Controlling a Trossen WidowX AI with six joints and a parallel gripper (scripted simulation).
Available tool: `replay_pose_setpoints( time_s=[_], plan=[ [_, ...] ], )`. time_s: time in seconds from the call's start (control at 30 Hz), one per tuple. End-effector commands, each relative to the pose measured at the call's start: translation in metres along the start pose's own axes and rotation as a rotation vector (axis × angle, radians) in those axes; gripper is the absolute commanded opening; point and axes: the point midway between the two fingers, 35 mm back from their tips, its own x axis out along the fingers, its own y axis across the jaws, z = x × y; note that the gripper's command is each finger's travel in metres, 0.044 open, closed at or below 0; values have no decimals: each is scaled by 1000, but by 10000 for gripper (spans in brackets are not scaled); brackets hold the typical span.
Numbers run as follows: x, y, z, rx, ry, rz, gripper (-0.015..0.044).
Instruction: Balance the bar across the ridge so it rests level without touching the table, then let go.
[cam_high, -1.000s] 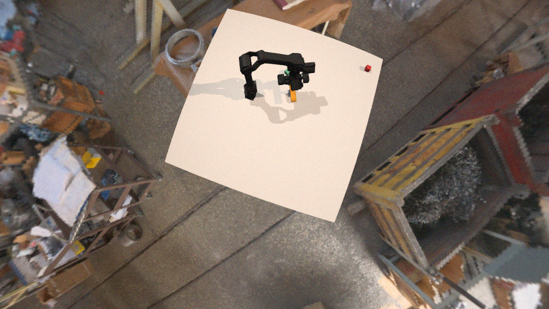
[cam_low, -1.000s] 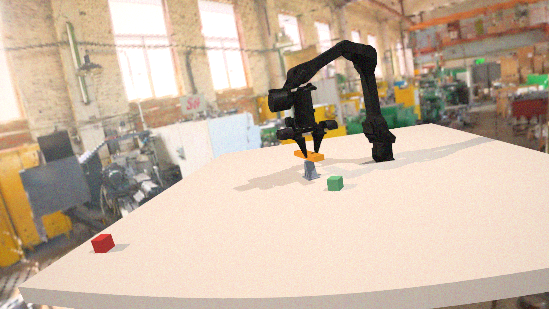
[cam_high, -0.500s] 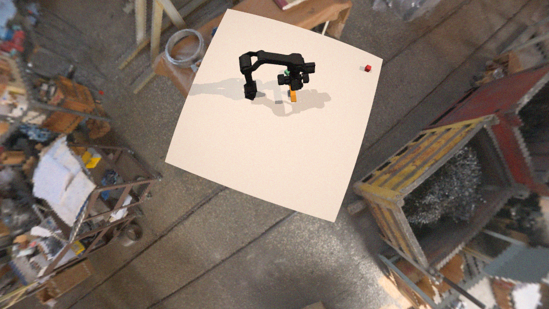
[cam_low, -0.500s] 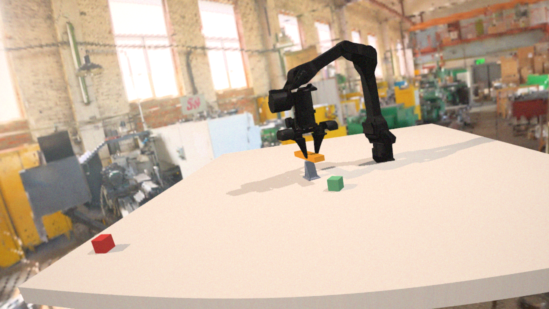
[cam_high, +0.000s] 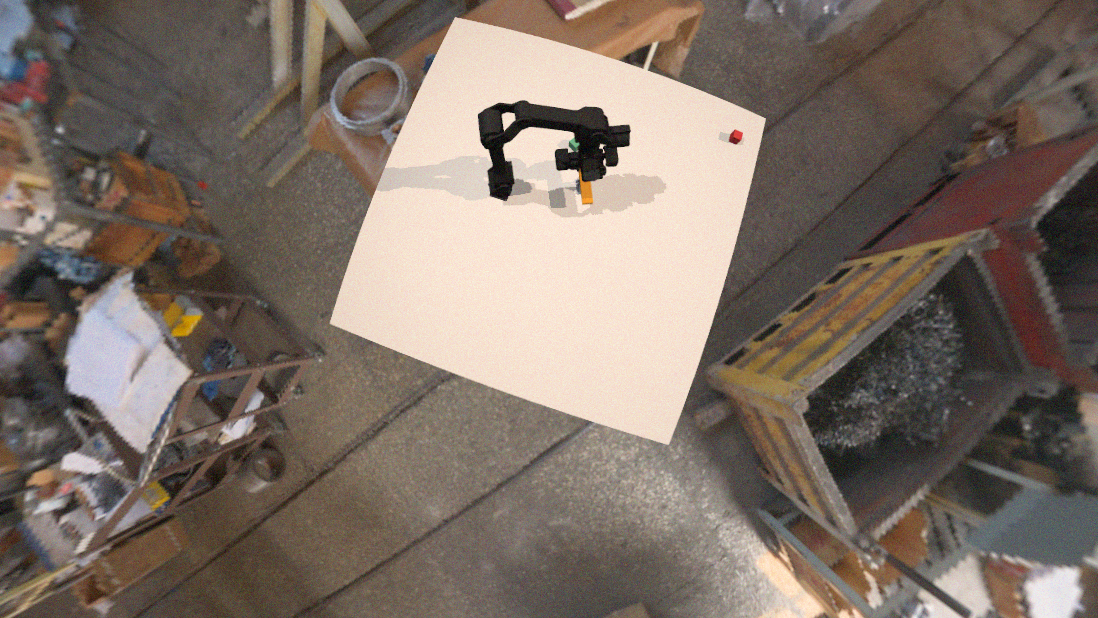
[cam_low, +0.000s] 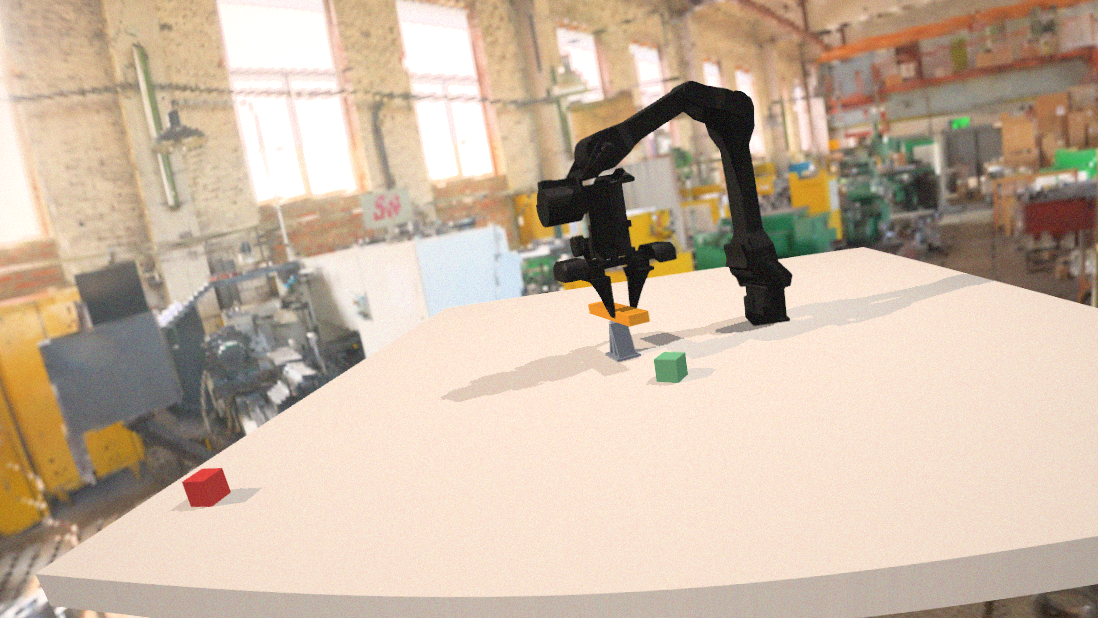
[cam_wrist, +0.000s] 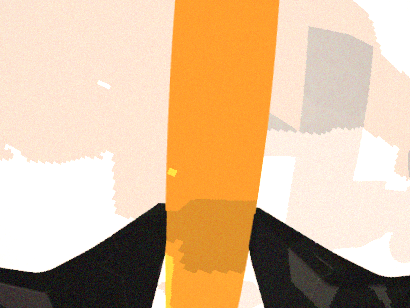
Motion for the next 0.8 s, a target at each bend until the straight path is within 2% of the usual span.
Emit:
replay_pose_setpoints(
  time_s=[0.0, 0.77],
  plan=[
    [1, 0, -1, 0, 5, 1, 0],
    [3, 0, -1, 0, 5, 1, 0]
  ],
)
